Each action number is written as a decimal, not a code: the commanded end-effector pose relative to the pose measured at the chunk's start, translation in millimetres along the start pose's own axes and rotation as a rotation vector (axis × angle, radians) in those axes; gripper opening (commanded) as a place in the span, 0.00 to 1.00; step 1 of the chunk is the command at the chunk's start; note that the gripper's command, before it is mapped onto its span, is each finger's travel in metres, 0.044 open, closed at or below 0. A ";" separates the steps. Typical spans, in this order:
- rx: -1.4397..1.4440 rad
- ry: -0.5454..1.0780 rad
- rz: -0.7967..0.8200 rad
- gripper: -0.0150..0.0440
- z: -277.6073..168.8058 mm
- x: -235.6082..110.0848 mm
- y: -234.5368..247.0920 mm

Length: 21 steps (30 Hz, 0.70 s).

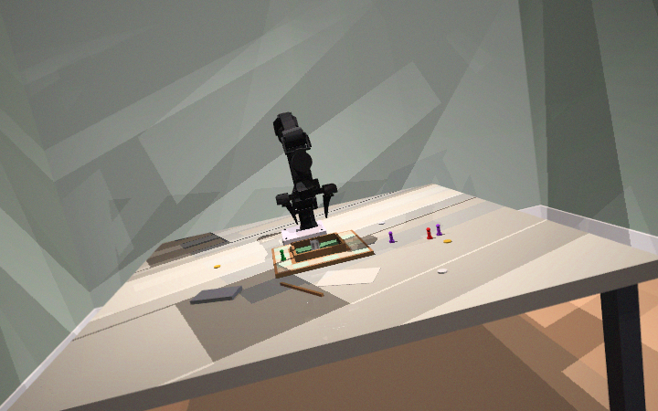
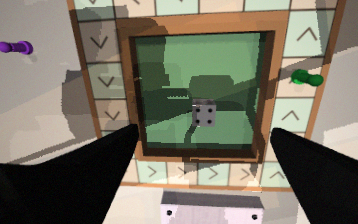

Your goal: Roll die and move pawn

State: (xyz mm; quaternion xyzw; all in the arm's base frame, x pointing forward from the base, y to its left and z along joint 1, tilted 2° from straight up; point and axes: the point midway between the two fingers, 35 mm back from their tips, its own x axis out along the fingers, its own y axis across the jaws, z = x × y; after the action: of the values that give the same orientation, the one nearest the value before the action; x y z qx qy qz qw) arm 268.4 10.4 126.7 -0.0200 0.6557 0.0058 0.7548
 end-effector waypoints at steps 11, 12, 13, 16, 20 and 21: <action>-0.423 0.082 0.009 0.59 26.1 31.8 -109.9; -0.426 0.082 0.010 0.59 25.8 32.0 -110.6; -0.426 0.082 0.010 0.59 25.8 32.0 -110.6; -0.426 0.082 0.010 0.59 25.8 32.0 -110.6; -0.426 0.083 0.010 0.59 23.9 31.8 -111.2; -0.426 0.083 0.010 0.59 23.8 33.0 -111.2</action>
State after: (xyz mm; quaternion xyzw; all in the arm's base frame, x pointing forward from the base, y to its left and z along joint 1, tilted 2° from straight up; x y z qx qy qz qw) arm 299.5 -99.1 99.6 -0.1735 0.6731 0.1450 0.7042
